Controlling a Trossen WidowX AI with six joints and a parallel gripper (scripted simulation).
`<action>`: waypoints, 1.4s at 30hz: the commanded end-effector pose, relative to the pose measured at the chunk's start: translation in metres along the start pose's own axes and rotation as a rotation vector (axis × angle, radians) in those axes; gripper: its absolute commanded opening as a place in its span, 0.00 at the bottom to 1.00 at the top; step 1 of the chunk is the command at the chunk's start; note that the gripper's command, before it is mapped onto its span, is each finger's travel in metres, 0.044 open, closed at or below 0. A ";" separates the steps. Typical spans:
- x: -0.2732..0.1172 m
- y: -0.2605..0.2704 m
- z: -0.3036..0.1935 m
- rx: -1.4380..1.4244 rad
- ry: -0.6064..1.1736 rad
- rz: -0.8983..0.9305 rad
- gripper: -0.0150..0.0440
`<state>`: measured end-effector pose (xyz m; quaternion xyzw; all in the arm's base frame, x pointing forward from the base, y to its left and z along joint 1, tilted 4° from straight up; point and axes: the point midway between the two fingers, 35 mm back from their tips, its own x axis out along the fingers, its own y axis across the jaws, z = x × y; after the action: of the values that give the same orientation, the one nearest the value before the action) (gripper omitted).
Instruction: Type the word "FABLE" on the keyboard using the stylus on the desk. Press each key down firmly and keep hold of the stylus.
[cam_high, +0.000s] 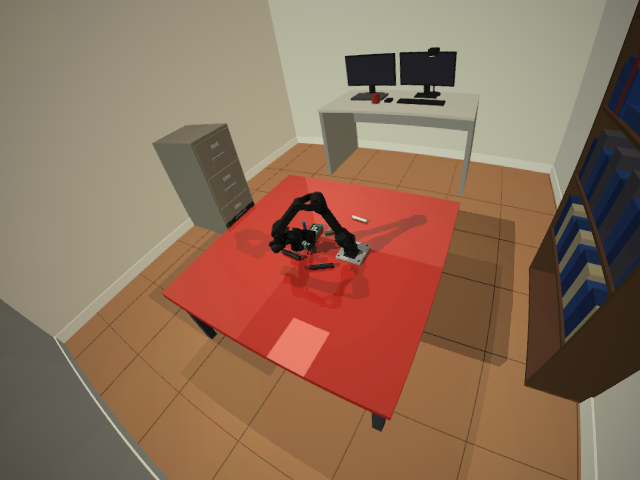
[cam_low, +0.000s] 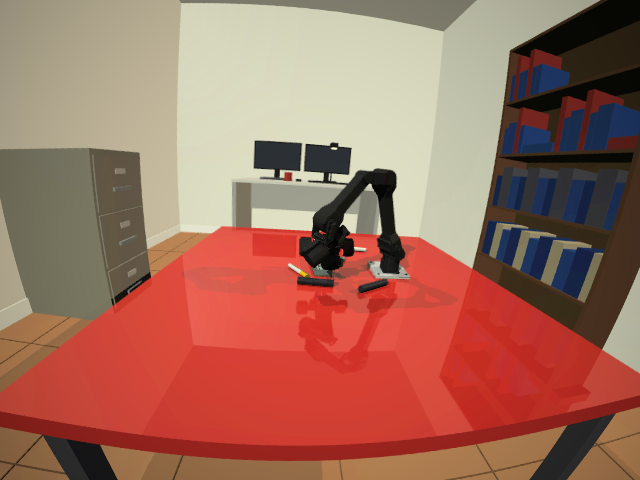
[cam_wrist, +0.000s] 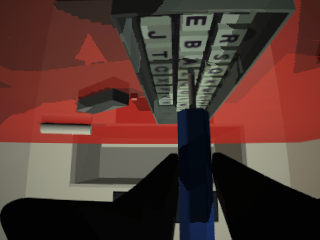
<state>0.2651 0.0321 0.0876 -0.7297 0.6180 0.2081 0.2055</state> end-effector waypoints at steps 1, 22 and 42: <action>0.001 0.000 0.002 0.003 -0.002 0.002 0.39; 0.003 0.000 0.006 0.003 -0.002 0.002 0.39; -0.013 0.000 -0.023 0.006 -0.002 0.002 0.39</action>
<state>0.2639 0.0303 0.1145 -0.7282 0.6191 0.2072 0.2085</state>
